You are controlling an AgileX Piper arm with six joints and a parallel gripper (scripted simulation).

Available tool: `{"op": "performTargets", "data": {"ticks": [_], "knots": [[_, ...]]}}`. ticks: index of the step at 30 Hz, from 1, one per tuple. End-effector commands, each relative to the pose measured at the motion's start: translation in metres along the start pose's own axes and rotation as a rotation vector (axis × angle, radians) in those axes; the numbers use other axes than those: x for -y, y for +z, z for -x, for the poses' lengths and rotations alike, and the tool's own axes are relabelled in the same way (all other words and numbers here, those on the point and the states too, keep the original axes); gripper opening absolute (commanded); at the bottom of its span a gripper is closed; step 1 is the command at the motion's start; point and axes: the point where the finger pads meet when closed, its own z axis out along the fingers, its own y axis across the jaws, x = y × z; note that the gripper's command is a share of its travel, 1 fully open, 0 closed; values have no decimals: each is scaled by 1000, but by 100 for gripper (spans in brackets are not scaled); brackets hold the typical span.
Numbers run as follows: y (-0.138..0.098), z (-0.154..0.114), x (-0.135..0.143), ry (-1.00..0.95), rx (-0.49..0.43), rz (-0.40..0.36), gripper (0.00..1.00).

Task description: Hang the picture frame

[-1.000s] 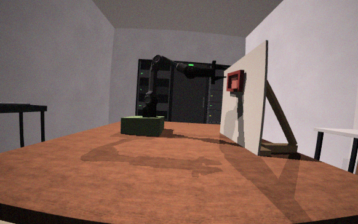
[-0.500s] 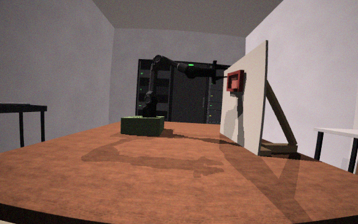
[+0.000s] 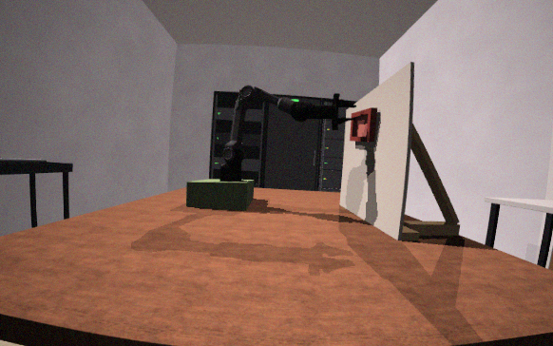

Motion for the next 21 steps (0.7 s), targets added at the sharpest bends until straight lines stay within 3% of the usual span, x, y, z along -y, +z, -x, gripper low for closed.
{"op": "performTargets", "data": {"ticks": [1, 21], "knots": [[5, 0, 0, 0, -1, 1, 63], [34, 0, 0, 1, -1, 1, 63]]}}
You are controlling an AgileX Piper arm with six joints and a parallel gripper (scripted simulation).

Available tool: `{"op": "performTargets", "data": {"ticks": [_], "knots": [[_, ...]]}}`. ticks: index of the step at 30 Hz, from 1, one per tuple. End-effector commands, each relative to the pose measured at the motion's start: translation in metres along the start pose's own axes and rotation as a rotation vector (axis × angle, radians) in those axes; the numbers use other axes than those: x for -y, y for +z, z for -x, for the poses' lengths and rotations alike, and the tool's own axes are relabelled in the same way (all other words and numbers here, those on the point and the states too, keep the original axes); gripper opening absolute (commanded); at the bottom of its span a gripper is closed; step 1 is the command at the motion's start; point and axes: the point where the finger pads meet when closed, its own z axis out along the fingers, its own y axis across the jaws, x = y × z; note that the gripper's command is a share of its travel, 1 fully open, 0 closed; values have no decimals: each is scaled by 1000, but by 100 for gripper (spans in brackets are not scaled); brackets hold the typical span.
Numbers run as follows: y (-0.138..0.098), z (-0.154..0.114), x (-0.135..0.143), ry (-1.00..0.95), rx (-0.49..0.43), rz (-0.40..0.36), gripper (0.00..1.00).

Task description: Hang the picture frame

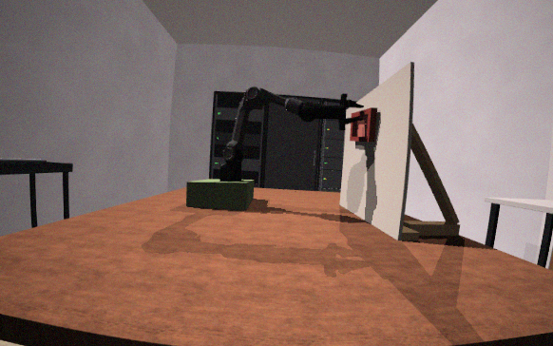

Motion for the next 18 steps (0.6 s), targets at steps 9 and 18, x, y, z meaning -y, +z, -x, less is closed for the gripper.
{"op": "performTargets", "data": {"ticks": [9, 18], "knots": [[9, 0, 0, 1, -1, 1, 63], [11, 0, 0, 1, -1, 0, 63]]}}
